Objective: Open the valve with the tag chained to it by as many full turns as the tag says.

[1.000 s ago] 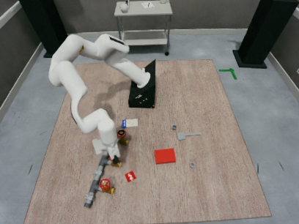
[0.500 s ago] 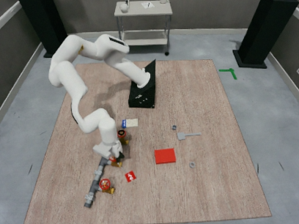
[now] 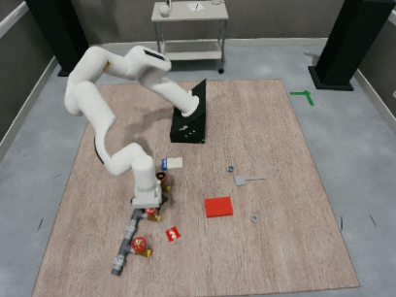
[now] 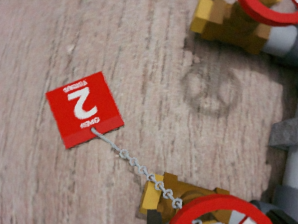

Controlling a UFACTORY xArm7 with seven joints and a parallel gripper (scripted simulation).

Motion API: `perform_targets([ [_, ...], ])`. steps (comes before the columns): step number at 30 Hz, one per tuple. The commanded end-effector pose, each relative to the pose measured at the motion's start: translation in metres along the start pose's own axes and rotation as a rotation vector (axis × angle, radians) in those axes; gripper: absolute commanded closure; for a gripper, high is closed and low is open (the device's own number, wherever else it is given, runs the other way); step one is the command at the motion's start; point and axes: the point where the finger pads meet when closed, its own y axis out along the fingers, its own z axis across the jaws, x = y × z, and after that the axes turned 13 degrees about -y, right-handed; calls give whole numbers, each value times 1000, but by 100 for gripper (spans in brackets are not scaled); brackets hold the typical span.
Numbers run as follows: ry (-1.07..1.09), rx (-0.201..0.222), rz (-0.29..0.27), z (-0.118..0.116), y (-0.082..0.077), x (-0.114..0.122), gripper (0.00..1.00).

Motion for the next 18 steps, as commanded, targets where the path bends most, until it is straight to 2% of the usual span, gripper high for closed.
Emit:
perform_targets([
  [1, -279, -21, -2, 0, -2, -2, 100],
  [3, -279, -21, -2, 0, -2, -2, 100],
  [4, -402, -21, 0, 0, -2, -2, 100],
  [18, -962, -16, 12, 0, -2, -2, 100],
])
